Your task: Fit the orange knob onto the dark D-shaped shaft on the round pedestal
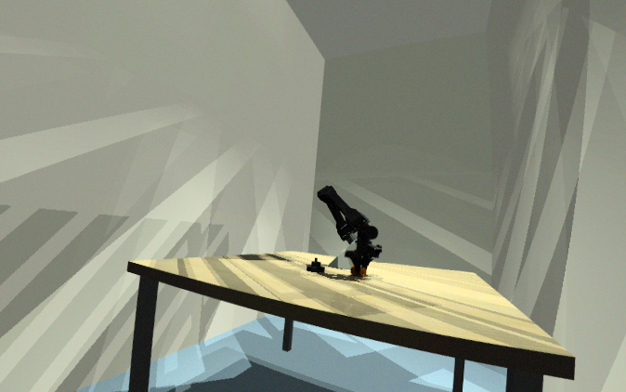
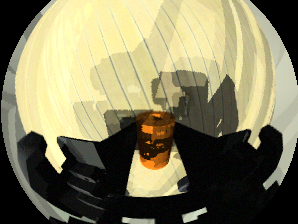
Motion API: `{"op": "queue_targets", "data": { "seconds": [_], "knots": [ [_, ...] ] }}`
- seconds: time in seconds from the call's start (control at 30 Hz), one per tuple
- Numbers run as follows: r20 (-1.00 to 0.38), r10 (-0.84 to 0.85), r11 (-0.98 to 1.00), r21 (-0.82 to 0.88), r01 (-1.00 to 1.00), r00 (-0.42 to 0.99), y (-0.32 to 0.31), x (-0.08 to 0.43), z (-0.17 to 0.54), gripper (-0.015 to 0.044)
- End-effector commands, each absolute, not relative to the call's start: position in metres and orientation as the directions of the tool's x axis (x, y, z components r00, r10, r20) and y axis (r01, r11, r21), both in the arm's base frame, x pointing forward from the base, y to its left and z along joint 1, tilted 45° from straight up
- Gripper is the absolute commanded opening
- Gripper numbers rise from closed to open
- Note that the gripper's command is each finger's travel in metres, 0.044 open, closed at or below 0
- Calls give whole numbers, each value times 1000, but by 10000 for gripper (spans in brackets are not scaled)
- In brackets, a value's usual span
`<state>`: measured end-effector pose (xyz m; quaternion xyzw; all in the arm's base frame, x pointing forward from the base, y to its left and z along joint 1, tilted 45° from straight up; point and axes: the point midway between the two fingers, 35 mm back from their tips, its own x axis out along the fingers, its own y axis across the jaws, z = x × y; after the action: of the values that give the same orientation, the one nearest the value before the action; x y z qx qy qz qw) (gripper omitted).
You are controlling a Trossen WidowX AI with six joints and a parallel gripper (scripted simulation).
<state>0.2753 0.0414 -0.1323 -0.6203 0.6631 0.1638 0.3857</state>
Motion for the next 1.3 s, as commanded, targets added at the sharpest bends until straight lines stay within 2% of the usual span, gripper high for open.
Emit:
{"op": "queue_targets", "data": {
  "seconds": [0.0,0.6,1.27],
  "knots": [
    [-741,-668,179,-258,-949,75,41,274,-130,179],
    [-889,-429,179,-255,-950,158,37,269,-113,179],
    [-963,-145,177,-253,-951,229,27,262,-97,179]
  ]
}}
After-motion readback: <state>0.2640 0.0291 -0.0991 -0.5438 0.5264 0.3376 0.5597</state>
